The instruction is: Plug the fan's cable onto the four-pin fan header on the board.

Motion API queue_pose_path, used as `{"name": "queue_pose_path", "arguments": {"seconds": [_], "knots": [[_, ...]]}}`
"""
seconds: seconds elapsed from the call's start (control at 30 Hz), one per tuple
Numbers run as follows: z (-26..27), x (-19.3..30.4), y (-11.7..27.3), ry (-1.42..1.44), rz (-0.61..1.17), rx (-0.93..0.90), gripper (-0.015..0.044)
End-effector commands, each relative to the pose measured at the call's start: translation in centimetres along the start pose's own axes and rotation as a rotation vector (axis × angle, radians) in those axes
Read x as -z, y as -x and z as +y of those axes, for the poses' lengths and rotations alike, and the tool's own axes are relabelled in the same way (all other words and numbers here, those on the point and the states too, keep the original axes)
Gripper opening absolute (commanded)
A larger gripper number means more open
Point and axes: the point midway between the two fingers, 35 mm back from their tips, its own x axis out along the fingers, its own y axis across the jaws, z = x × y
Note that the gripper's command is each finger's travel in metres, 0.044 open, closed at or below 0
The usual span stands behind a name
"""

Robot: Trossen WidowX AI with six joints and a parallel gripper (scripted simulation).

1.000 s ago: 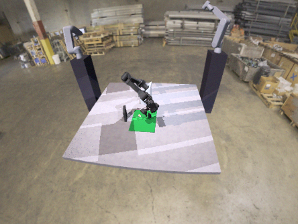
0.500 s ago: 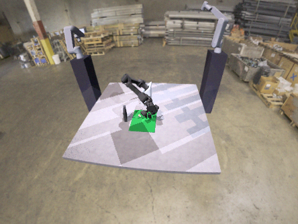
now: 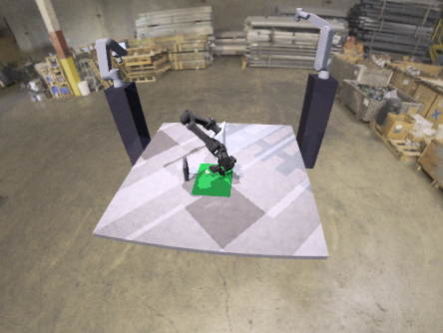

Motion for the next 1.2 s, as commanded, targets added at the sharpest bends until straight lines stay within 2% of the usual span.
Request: {"name": "queue_pose_path", "arguments": {"seconds": [0.0,0.17,0.27,0.43,0.63,1.17], "knots": [[0.0,0.0,0.0,-0.001,0.0,0.0,0.0125],[0.0,0.0,0.0,-0.001,0.0,0.0,0.0],[0.0,0.0,0.3,-0.001,-0.001,-0.001,0.0],[0.0,-0.1,5.1,0.004,0.001,0.001,0.0],[0.0,-0.1,5.0,-0.019,0.001,0.001,0.0],[-1.5,1.2,5.0,-0.566,0.0,-0.002,0.0]]}}
